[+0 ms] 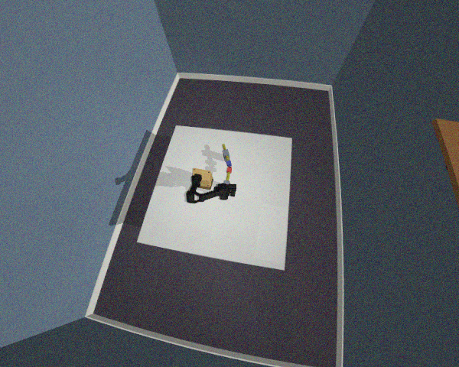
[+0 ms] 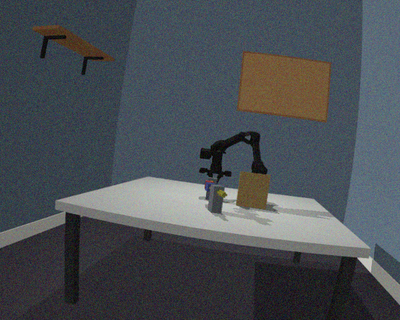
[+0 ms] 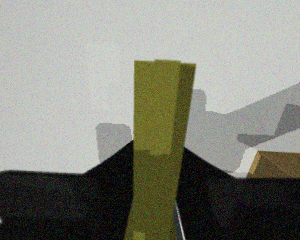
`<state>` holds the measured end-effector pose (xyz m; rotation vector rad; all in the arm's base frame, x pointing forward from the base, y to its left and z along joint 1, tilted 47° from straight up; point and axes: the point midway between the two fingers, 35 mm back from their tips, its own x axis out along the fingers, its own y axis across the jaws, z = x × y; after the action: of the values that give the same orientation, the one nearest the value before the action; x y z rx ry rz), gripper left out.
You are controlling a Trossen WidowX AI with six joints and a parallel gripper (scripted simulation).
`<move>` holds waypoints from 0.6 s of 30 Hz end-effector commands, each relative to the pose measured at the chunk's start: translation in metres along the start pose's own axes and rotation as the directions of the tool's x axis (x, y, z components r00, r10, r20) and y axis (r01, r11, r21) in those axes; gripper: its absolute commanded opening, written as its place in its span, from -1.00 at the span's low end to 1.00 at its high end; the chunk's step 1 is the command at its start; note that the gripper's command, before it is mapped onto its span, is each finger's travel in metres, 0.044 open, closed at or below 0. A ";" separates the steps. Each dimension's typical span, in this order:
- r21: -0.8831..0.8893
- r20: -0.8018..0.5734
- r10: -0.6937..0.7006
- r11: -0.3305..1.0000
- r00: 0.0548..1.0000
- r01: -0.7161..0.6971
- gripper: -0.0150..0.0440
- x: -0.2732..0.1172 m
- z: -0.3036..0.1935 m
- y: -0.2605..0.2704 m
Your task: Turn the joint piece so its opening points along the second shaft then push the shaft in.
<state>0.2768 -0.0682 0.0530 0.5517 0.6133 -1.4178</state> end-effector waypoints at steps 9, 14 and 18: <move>-0.001 -0.001 0.000 1.000 1.000 0.000 -0.26 0.000 0.000 0.000; -0.001 -0.001 0.000 1.000 1.000 0.000 -0.09 0.000 0.000 0.000; -0.001 -0.001 0.000 1.000 1.000 0.000 0.27 0.000 0.000 0.000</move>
<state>0.2769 -0.0682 0.0530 0.5521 0.6128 -1.4177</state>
